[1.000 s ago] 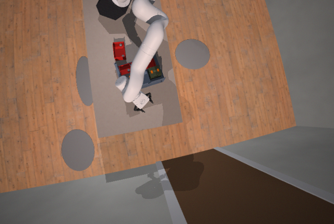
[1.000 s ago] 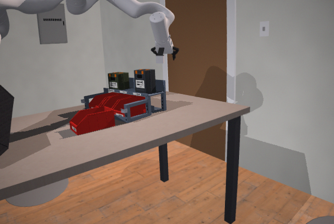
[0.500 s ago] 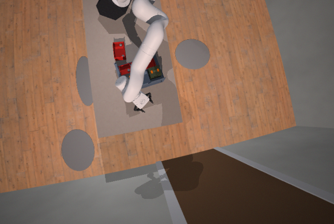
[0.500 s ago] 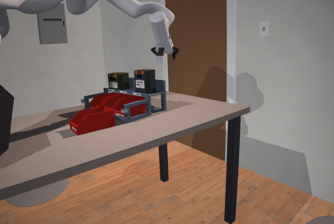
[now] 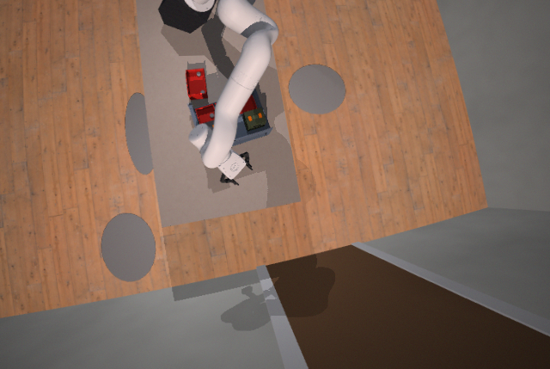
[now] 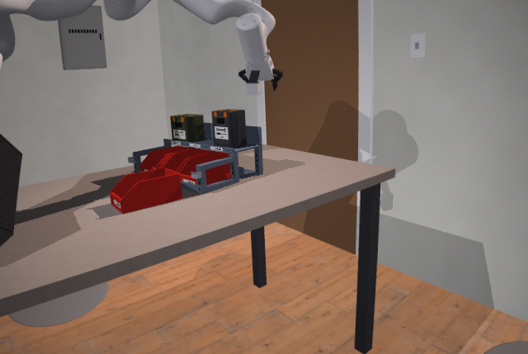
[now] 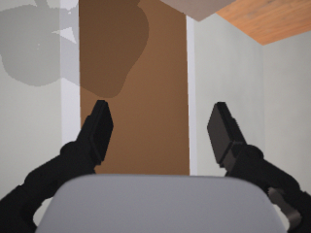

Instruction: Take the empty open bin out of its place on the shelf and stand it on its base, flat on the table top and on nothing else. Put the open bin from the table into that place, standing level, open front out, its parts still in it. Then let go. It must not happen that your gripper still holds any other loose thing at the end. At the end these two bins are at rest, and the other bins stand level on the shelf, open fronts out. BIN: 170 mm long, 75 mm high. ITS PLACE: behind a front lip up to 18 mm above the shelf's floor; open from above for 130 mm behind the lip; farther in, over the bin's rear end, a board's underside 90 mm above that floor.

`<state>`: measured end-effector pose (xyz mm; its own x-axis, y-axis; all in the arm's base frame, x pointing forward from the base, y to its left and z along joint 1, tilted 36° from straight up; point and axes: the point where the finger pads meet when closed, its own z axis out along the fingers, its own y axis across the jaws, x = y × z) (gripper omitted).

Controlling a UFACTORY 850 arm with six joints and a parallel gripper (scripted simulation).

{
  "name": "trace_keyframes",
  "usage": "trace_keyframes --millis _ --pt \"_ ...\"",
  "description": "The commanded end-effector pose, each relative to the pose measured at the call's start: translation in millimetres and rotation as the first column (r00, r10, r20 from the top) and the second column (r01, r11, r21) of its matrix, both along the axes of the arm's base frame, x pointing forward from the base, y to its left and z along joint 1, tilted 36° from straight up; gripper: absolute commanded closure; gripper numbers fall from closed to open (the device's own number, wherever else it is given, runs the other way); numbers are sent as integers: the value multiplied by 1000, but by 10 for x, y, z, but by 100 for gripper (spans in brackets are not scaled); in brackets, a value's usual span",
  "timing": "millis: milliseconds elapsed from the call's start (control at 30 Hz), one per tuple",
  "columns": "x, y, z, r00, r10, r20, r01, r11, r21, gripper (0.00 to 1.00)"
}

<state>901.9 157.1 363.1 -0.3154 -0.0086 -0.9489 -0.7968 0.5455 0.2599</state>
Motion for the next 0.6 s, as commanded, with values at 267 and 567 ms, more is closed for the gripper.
trace_keyframes --millis 267,567 --pt "-84 -239 349 1000 -1 1 1 1000 -2 0" --pt "-102 -280 408 1000 -1 1 1 1000 -2 0"
